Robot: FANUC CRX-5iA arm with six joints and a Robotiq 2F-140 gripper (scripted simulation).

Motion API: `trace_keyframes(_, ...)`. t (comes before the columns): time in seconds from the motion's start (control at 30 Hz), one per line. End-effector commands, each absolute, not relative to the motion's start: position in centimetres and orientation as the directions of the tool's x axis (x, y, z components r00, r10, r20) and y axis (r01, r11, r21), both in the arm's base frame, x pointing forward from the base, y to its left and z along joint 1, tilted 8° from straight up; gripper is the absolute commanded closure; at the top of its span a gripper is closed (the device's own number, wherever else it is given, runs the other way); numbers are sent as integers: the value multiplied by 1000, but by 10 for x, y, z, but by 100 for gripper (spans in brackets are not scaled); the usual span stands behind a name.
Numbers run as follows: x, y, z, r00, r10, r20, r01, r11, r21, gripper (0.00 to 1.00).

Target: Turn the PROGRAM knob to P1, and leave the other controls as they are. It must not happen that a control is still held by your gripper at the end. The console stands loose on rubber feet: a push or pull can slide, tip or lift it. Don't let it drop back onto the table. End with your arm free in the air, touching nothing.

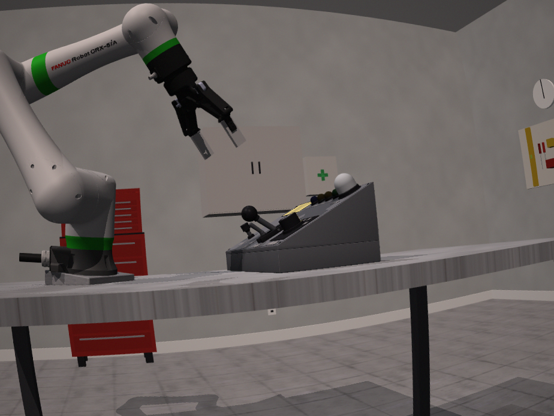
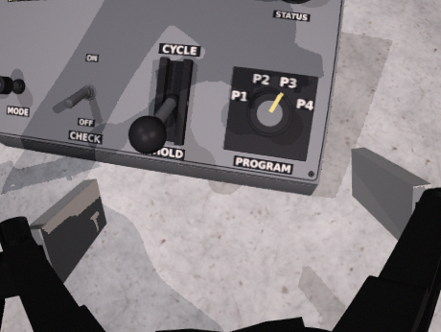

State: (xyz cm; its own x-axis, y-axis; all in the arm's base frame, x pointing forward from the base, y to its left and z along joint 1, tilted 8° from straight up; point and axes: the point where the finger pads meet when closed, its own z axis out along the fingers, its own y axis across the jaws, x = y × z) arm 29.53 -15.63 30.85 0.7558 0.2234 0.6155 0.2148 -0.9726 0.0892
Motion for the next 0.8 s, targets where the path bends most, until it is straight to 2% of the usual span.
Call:
trace_keyframes(0.0,294,-156,310,756,224,616,215,-973,90,0)
trace_keyframes(0.63,292,-156,314,756,222,615,214,-973,89,0)
trace_keyframes(0.77,305,-168,297,803,145,578,131,-989,66,0)
